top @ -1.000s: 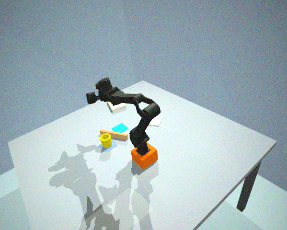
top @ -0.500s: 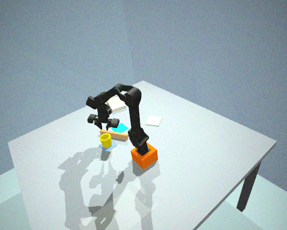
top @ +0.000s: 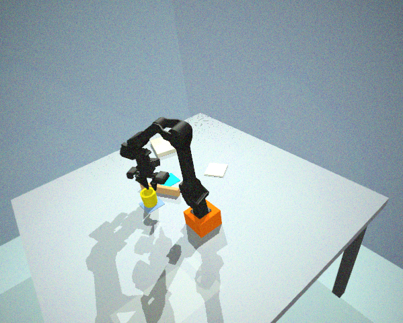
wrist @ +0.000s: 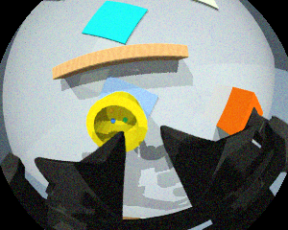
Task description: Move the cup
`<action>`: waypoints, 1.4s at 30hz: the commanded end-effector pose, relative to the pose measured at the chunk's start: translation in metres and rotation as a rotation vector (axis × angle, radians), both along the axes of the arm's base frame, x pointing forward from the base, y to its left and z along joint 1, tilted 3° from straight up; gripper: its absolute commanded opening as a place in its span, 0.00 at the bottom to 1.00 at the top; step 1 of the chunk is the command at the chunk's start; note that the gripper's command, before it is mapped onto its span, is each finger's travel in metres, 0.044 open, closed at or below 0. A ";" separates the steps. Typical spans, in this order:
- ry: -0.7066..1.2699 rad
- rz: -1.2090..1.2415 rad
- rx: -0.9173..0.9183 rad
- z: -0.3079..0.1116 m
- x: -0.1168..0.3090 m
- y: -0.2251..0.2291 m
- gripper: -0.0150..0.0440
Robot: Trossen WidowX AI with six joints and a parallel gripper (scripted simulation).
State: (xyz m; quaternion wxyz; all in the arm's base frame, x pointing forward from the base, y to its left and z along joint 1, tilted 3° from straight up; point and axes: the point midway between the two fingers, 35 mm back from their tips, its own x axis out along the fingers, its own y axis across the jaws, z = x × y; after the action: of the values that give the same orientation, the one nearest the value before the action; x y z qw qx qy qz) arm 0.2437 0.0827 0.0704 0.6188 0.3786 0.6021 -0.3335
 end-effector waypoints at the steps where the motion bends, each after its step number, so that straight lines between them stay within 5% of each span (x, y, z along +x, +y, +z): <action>1: 0.004 -0.004 0.005 -0.006 0.000 0.001 0.54; 42: 0.001 -0.001 0.000 -0.058 0.002 0.002 0.50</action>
State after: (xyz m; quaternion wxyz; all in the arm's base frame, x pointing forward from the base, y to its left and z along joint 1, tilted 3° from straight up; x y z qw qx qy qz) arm 0.2450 0.0846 0.0119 0.6180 0.3786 0.6025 -0.3343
